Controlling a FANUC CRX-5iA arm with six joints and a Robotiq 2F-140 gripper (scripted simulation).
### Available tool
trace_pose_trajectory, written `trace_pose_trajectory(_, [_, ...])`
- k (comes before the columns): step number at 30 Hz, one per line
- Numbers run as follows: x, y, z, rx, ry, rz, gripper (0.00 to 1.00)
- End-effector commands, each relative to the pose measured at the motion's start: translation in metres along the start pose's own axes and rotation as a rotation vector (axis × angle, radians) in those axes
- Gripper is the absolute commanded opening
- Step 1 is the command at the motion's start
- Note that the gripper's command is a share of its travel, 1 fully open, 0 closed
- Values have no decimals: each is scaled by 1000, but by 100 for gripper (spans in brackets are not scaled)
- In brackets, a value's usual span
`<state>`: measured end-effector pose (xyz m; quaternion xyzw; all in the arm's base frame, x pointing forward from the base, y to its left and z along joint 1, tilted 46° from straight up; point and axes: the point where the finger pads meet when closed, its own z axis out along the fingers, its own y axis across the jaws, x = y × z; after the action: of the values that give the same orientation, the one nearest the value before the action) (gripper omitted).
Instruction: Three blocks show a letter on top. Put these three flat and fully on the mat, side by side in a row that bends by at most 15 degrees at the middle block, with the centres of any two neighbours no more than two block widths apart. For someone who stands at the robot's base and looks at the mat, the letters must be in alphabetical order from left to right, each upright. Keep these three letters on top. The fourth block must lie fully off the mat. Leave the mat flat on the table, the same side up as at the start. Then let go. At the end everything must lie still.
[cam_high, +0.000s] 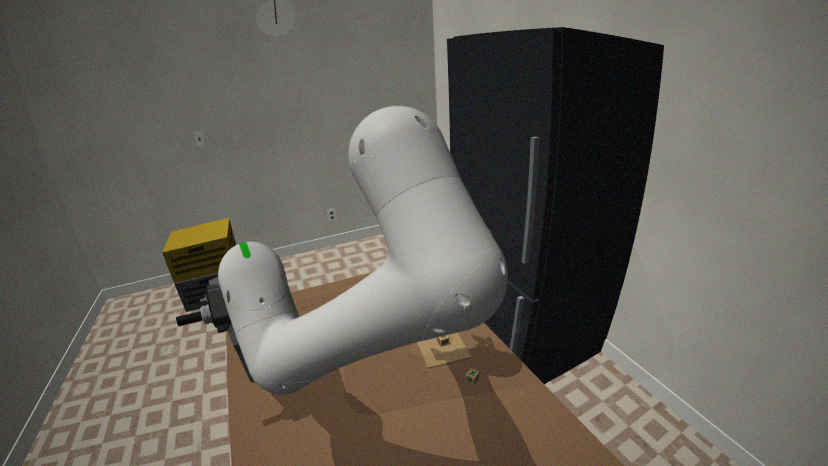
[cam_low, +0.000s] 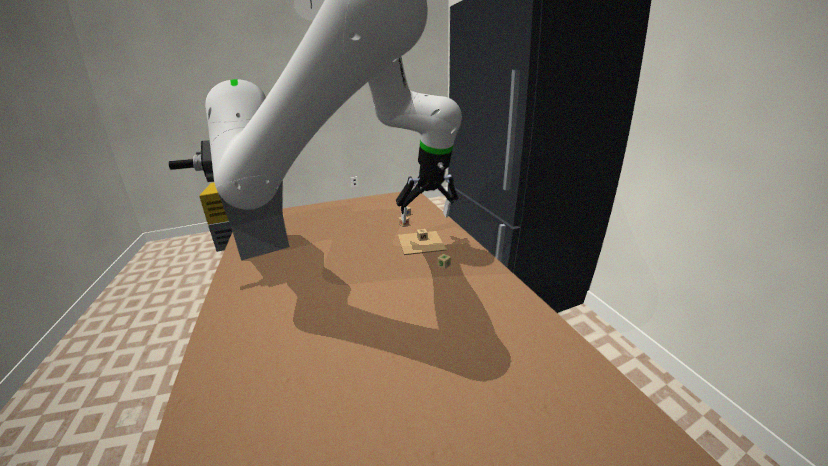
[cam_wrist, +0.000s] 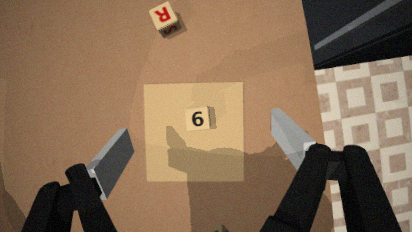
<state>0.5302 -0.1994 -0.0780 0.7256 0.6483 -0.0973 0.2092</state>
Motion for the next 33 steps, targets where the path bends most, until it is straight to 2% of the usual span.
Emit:
trace_pose_trajectory(1, [-6,7,-8,-1,-9,51,100])
trace_pose_trajectory(3, [-17,20,-26,-2,-24,159,100])
trace_pose_trajectory(16, [-40,48,-93,17,-35,527,100])
trace_pose_trajectory(18, [-40,48,-93,17,-35,527,100])
trace_pose_trajectory(19, [-41,52,-110,27,-29,609,100])
trace_pose_trajectory(33, [-33,56,-196,116,30,973,100])
